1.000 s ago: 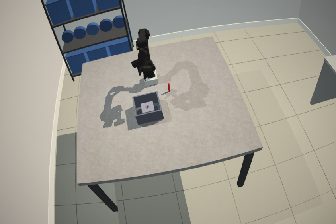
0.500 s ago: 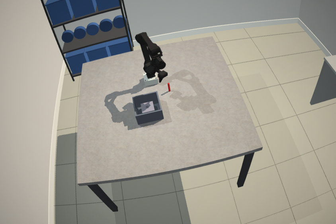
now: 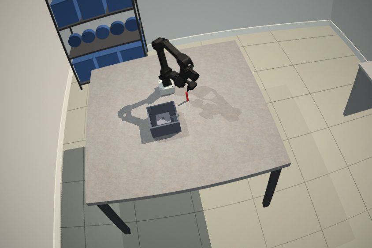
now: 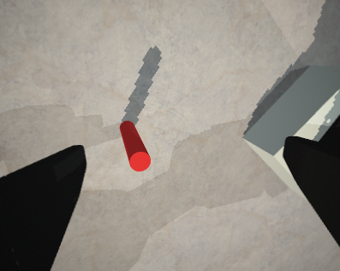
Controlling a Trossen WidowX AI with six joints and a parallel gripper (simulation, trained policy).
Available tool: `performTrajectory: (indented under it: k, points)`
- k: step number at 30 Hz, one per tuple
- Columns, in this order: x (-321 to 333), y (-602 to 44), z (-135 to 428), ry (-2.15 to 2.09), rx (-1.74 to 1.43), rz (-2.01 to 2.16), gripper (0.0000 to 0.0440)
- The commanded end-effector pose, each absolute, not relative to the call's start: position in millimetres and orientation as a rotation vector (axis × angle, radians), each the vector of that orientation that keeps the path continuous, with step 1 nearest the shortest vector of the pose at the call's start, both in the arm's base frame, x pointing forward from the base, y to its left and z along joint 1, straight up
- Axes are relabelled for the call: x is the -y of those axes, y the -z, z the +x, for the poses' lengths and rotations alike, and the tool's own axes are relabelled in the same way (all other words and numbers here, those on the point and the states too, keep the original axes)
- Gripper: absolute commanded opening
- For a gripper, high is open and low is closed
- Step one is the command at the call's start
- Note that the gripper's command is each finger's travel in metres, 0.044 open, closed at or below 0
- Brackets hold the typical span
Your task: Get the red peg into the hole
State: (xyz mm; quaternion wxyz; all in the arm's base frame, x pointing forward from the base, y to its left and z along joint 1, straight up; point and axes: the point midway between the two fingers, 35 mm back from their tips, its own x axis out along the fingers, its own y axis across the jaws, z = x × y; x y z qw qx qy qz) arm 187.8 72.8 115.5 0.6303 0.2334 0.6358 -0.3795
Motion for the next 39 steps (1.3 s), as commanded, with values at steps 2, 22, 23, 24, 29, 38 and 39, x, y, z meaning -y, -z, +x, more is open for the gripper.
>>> performTrajectory:
  k: [2,22,23,24,29,38,39]
  points:
    - [-84.1,-96.5,184.4,0.866,-1.474,0.499,0.044]
    - [-96.5,-13.2,184.9,0.775,-1.423,0.394,0.0427]
    - [-96.1,-10.2,184.1,0.773,-1.425,0.389,0.041]
    - [-95.7,-7.2,183.3,0.772,-1.429,0.384,0.0386]
    - [-93.5,3.3,179.4,0.783,-1.449,0.366,0.0255]
    - [-89.9,8.3,174.6,0.818,-1.485,0.329,0.0024]
    - [-89.5,8.3,174.0,0.823,-1.489,0.323,0.0005]
